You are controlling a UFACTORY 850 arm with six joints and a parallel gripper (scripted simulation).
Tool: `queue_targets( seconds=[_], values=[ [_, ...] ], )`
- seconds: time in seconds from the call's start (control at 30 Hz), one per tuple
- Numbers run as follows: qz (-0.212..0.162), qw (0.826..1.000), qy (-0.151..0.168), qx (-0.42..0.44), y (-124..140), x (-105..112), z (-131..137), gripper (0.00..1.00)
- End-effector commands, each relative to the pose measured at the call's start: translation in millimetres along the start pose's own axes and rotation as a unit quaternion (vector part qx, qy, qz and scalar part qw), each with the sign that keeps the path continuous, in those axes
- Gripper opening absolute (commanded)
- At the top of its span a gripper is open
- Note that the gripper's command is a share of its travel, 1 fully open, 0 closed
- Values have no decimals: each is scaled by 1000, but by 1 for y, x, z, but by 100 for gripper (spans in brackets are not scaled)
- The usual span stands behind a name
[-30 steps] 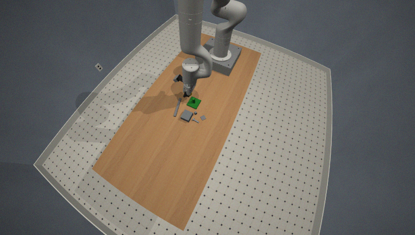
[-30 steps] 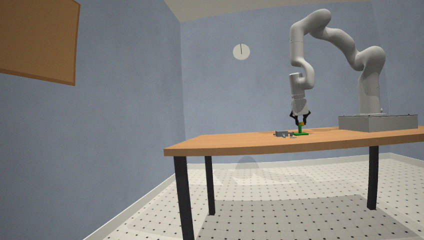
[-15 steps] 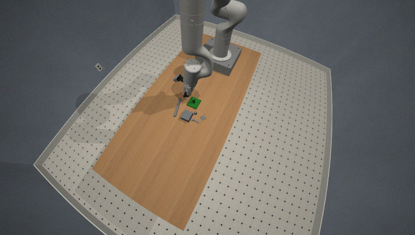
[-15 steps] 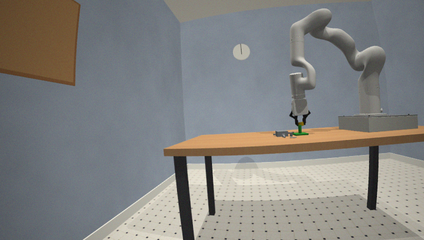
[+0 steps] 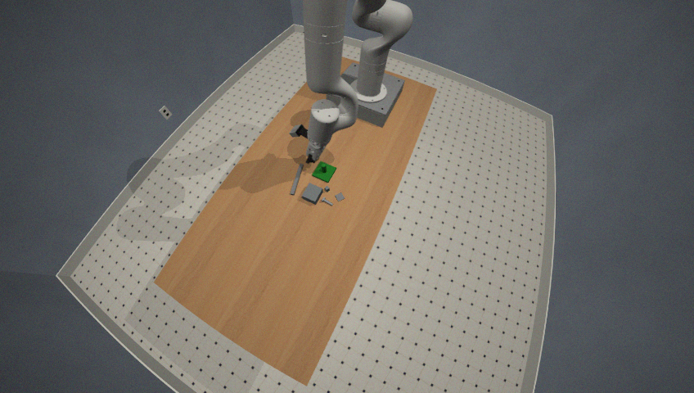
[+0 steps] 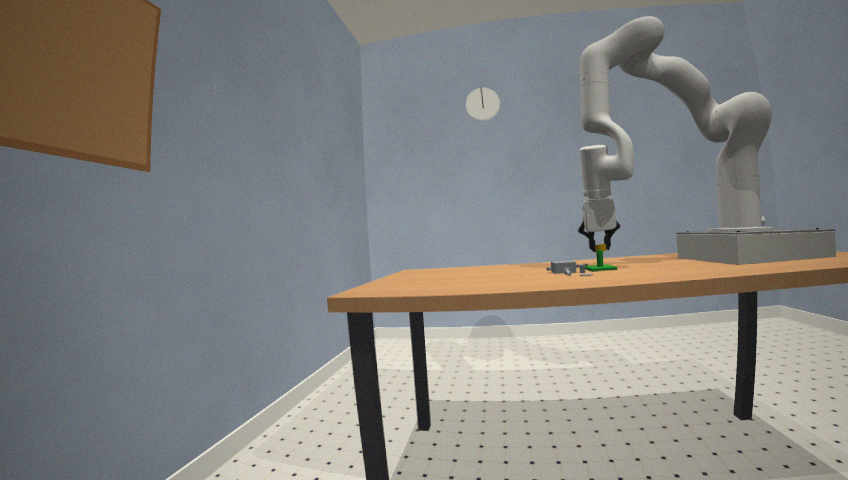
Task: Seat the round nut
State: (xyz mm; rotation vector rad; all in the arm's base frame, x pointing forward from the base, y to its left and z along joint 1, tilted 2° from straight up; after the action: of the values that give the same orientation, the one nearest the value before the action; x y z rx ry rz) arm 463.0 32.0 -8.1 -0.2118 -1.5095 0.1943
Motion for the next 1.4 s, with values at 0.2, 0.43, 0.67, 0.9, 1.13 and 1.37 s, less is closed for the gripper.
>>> queue_targets(
  seconds=[0.2, 0.43, 0.67, 0.9, 1.13, 1.37],
  values=[
    [9, 1000, -8, -1, 0, 1, -3, 0],
    [15, 1000, -14, -2, 0, 1, -5, 0],
    [20, 1000, -19, -3, 0, 1, -6, 0],
    [24, 999, -23, -3, 0, 2, -8, 0],
    [27, 999, -28, -4, 1, 2, -9, 0],
    [29, 999, -30, -4, 1, 2, -10, 0]
  ],
)
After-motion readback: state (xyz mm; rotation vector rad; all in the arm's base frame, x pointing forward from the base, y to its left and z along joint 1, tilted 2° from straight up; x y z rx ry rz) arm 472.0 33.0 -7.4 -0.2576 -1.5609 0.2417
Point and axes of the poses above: the point where the finger pads meet when closed, its own x axis back along the fingers, its own z axis across the jaws, y = z × x, the point moved 2 cm from there along x, back along the fingers, and after that the axes turned 10 degrees about -x, right-handed, at the moved point
